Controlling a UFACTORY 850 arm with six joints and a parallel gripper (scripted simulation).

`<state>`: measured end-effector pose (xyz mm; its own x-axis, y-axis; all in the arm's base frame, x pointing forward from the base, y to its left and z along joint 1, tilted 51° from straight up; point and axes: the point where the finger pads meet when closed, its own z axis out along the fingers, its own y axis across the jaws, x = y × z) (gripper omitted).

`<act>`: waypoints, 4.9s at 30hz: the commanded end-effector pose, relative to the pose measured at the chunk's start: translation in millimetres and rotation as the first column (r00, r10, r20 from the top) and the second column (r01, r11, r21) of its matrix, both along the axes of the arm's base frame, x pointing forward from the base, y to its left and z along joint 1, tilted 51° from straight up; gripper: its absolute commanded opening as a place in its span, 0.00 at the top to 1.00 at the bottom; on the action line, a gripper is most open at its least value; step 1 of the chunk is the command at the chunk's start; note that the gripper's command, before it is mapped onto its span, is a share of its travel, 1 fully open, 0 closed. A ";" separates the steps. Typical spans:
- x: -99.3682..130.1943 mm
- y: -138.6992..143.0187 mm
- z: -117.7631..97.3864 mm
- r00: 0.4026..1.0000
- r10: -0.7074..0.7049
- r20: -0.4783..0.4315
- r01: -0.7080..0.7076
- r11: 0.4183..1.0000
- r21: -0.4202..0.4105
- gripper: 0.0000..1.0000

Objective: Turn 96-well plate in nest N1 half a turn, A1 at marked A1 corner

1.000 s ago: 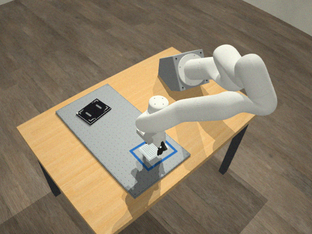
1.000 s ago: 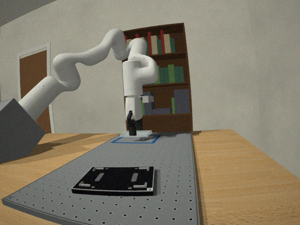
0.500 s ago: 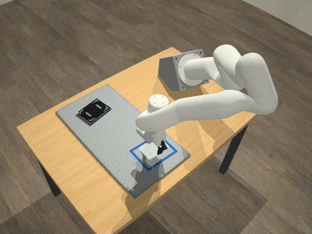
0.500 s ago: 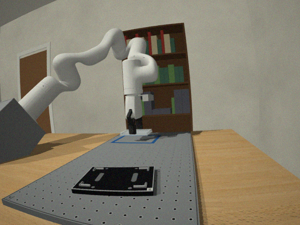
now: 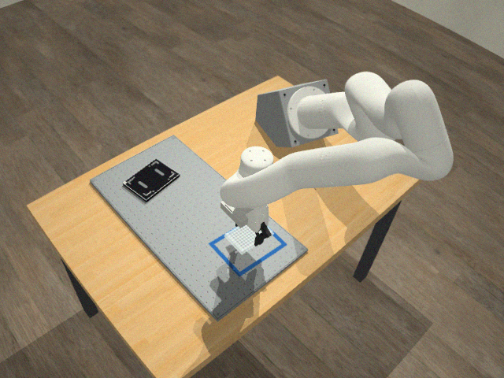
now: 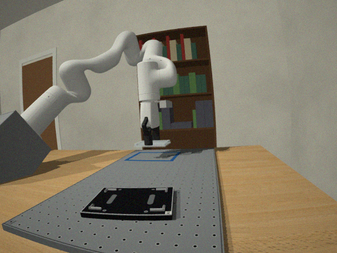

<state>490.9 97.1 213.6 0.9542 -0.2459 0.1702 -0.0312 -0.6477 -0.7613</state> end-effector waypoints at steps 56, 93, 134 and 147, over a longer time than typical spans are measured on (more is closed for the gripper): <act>2.2 -72.7 -23.3 0.805 -0.342 -0.485 0.433 0.897 0.088 1.00; 22.2 -150.6 -98.5 -0.088 -0.358 -0.930 0.871 0.426 -0.246 1.00; 43.4 -233.3 -178.1 -0.802 0.292 -0.521 0.557 0.050 -0.829 1.00; 51.3 -264.0 -207.7 -0.802 0.292 -0.521 0.557 0.050 -0.829 1.00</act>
<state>539.6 -158.5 12.9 -0.9390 0.1039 -0.3280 -0.1713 0.6856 0.7076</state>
